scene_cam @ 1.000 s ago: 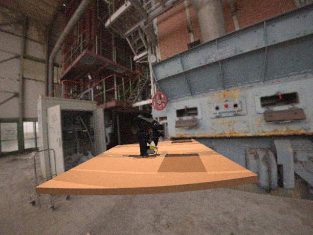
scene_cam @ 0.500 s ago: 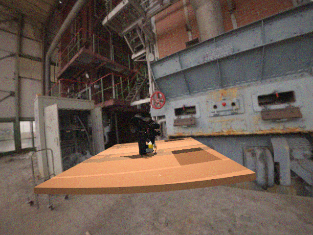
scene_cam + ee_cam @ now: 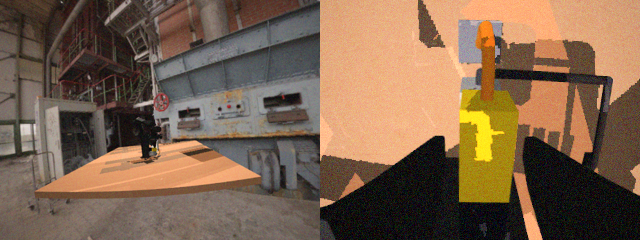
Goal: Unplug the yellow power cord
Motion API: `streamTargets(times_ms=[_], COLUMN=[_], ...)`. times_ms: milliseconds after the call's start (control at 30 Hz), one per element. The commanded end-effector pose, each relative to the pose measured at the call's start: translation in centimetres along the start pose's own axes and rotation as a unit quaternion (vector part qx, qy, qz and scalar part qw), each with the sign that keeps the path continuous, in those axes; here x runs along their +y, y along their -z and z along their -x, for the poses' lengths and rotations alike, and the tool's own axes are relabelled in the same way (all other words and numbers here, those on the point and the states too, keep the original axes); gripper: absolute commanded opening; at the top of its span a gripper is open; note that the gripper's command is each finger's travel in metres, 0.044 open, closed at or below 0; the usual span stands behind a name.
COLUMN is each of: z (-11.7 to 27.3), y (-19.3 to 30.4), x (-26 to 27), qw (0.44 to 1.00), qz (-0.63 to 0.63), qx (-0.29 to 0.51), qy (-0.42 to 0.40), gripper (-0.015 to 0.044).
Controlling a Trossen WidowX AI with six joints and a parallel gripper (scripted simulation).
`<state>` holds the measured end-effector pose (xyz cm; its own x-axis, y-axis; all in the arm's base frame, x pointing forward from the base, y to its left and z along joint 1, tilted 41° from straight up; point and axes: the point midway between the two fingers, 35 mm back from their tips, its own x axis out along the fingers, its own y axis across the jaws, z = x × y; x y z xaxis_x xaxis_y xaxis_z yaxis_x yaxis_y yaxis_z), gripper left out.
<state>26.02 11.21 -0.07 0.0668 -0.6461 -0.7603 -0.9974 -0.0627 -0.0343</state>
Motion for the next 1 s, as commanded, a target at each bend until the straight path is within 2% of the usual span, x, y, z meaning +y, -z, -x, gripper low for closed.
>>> streamTargets(times_ms=[0, 233, 333, 633, 667, 967], z=[-0.4, -1.1, -0.9, -0.9, -0.9, -0.8], y=[0.1, 0.1, 0.1, 0.1, 0.0, -1.1], x=[0.0, 0.0, 0.0, 0.0, 0.0, -0.1], qw=[1.0, 1.0, 1.0, 1.0, 1.0, 1.0], qz=[0.002, 0.002, 0.0, 0.0, 0.0, 0.0], qx=[0.001, 0.001, 0.0, 0.0, 0.0, -0.001], qy=[0.001, 0.001, 0.0, 0.0, 0.0, 0.0], gripper=[0.016, 0.016, 0.0081, 0.0021, 0.0, 0.0])
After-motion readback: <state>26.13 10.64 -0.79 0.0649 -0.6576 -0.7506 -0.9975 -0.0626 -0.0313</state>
